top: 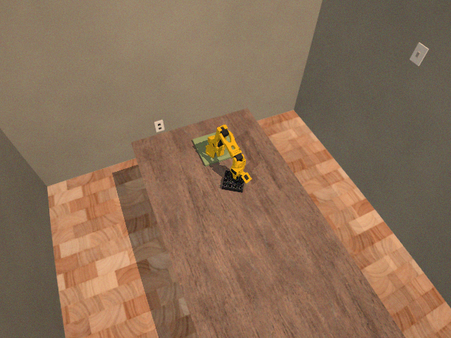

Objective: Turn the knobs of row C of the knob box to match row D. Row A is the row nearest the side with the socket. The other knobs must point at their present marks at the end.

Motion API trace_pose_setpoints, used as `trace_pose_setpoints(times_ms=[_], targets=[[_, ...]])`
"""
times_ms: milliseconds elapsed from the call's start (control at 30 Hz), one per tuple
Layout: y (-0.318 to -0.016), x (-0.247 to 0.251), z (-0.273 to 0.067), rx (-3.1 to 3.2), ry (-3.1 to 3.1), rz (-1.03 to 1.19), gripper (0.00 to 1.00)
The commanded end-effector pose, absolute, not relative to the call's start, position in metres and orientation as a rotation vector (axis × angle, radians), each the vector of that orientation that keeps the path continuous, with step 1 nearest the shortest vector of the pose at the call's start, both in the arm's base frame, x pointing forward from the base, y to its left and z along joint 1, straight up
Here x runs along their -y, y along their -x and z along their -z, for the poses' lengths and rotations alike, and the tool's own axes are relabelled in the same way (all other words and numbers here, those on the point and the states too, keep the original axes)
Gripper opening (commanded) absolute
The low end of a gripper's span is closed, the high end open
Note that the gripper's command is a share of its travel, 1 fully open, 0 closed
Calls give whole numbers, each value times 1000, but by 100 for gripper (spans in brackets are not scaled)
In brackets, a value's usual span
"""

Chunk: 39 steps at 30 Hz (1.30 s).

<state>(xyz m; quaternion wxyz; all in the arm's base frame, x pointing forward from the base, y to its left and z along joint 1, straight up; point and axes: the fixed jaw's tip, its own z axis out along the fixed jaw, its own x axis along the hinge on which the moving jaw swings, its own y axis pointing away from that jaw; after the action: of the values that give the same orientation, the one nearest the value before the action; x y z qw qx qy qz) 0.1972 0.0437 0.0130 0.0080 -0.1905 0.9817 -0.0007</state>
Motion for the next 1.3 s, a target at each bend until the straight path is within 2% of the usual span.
trace_pose_setpoints(times_ms=[0, 1267], targets=[[-196, -42, -12, -3082, 599, 0, 10], [-196, -43, -12, -3066, 679, 0, 1]])
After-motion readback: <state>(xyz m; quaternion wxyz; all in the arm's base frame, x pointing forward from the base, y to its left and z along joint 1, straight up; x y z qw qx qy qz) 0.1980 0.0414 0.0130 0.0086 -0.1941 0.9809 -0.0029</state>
